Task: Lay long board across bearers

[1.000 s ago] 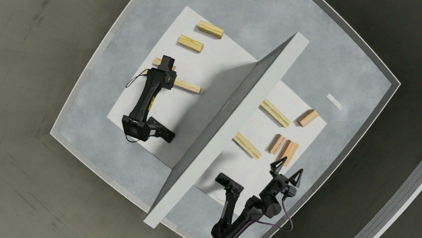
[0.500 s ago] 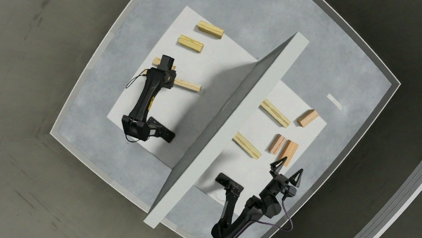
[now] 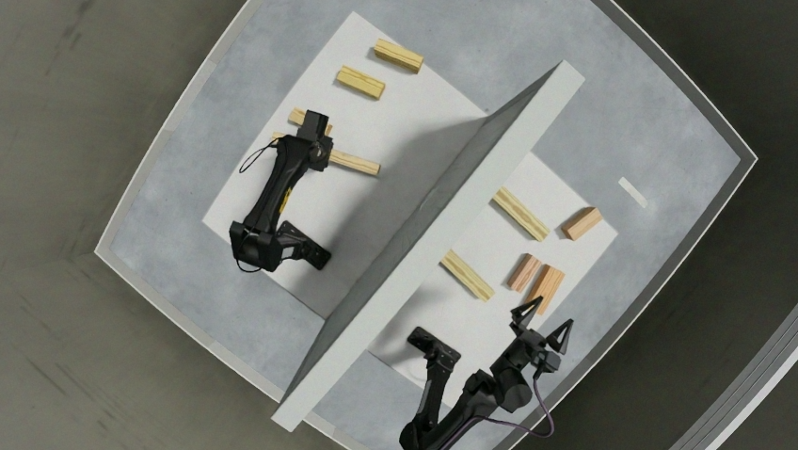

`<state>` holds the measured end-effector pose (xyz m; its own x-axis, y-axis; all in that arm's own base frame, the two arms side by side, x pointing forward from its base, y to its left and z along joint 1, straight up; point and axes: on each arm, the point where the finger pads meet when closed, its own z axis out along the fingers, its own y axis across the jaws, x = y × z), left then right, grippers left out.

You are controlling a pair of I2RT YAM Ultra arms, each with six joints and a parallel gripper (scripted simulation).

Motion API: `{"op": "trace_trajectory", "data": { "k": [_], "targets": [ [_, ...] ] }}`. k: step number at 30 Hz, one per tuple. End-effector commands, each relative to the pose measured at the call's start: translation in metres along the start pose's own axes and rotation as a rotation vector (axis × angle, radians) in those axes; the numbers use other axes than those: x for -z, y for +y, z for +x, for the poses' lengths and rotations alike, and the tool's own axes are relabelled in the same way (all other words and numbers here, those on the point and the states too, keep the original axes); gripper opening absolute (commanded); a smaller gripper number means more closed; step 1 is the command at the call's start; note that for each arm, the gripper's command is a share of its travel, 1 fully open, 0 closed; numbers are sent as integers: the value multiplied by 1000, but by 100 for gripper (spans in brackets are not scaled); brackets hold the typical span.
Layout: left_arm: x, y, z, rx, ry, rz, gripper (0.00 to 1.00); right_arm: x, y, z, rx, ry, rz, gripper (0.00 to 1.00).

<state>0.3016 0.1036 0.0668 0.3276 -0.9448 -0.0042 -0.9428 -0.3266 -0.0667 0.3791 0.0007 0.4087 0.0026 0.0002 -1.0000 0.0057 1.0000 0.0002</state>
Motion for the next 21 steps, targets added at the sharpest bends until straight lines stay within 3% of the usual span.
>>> {"op": "trace_trajectory", "data": {
  "k": [1, 6, 21],
  "targets": [
    [14, -23, -2, 2, -8, 190, 0, 10, -5, -20, 1, -40, 16, 100],
    [17, -32, 1, -12, -7, 358, 0, 10, -5, -20, 1, -40, 16, 100],
    [20, -26, 2, -18, -7, 556, 0, 10, -5, -20, 1, -40, 16, 100]
  ]
}}
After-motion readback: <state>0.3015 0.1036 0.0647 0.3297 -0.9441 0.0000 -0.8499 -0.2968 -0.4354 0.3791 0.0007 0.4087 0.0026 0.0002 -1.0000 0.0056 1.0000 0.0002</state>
